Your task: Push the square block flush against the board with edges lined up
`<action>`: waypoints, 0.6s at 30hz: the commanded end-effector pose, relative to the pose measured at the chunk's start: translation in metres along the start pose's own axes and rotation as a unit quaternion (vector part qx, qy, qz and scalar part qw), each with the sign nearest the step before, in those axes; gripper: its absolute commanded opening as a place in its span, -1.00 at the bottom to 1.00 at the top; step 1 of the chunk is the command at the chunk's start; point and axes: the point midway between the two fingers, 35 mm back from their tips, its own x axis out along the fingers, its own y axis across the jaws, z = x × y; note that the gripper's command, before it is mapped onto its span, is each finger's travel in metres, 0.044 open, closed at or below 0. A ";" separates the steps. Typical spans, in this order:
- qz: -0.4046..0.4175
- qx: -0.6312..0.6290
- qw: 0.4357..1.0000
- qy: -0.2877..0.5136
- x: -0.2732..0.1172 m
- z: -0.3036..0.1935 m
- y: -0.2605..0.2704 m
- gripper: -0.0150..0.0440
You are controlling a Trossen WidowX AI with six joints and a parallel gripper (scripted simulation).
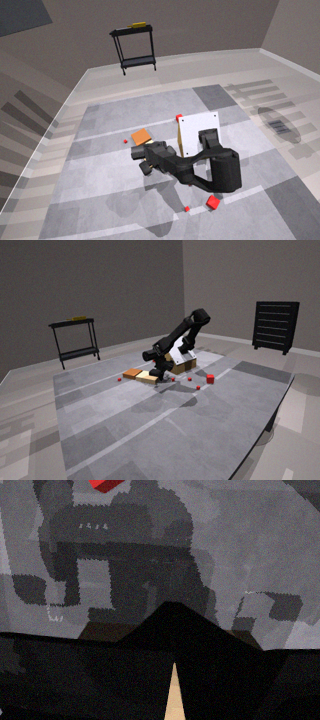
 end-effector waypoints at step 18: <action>0.001 0.000 1.000 0.002 0.000 0.031 -0.001 -0.49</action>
